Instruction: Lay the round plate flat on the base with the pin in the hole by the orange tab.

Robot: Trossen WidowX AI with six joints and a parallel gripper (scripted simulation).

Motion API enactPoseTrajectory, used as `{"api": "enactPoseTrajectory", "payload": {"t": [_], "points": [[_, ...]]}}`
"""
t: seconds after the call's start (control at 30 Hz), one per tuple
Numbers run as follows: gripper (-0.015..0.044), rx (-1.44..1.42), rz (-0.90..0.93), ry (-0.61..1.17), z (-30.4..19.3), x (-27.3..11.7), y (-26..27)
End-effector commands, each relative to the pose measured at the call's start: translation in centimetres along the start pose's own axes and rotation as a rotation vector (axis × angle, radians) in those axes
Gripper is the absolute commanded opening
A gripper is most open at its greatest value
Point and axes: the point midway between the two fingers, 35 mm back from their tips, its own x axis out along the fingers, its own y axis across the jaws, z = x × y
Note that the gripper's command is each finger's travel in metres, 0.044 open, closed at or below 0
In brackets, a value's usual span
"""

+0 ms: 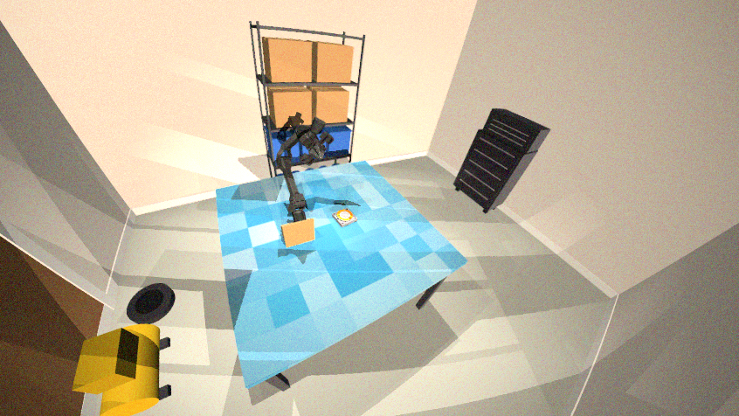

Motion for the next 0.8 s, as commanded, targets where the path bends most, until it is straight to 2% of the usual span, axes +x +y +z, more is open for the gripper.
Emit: {"api": "enactPoseTrajectory", "payload": {"t": [0.0,0.17,0.27,0.37,0.53,0.63,0.77], "points": [[0.0,-0.262,-0.016,0.161,-5.6,2.2,0.6],[0.0,-0.722,0.008,0.456,-15.5,4.5,0.2],[0.0,-0.894,0.034,0.57,-19.0,4.9,-0.5],[0.0,-1.193,0.108,0.783,-25.1,5.2,-2.3],[0.0,-1.45,0.208,0.992,-30.4,4.9,-4.8],[0.0,-1.679,0.344,1.212,-35.2,4.2,-8.0],[0.0,-1.827,0.478,1.388,-38.6,3.5,-10.9]]}}
